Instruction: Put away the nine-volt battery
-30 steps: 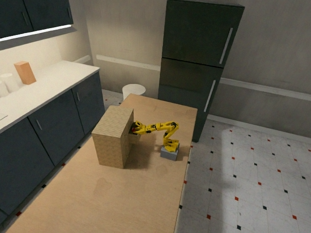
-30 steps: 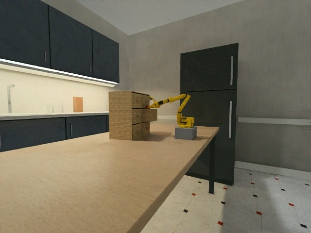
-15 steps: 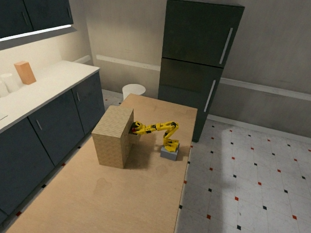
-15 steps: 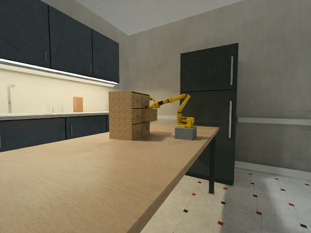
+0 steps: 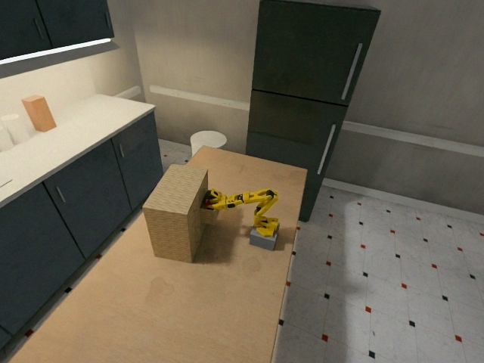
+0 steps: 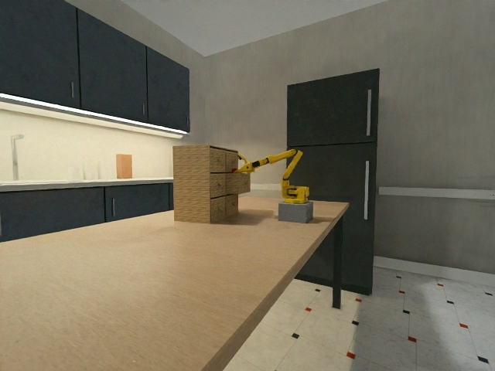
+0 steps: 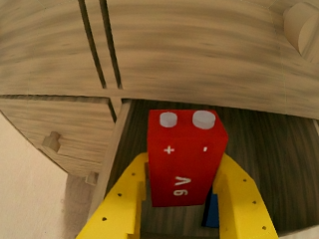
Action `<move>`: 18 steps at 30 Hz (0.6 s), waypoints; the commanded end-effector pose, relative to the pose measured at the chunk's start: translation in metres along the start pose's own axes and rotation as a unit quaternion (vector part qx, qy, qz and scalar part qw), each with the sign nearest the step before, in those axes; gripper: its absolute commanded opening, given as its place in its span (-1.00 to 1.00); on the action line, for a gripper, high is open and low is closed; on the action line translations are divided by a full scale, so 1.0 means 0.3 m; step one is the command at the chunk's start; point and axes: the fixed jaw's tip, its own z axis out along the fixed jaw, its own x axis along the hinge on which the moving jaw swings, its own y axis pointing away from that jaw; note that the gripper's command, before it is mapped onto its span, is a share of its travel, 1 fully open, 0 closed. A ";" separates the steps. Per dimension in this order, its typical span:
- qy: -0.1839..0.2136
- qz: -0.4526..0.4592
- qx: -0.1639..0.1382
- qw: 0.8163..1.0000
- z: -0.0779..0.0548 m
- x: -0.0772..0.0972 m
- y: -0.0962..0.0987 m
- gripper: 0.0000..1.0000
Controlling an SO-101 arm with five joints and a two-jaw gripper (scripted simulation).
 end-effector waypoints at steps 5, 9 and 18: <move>0.001 -0.004 -0.001 1.000 0.002 0.007 0.001 -1.00; 0.001 -0.004 -0.001 1.000 0.002 0.007 0.001 -0.91; 0.001 -0.004 -0.001 1.000 0.002 0.007 0.001 -0.71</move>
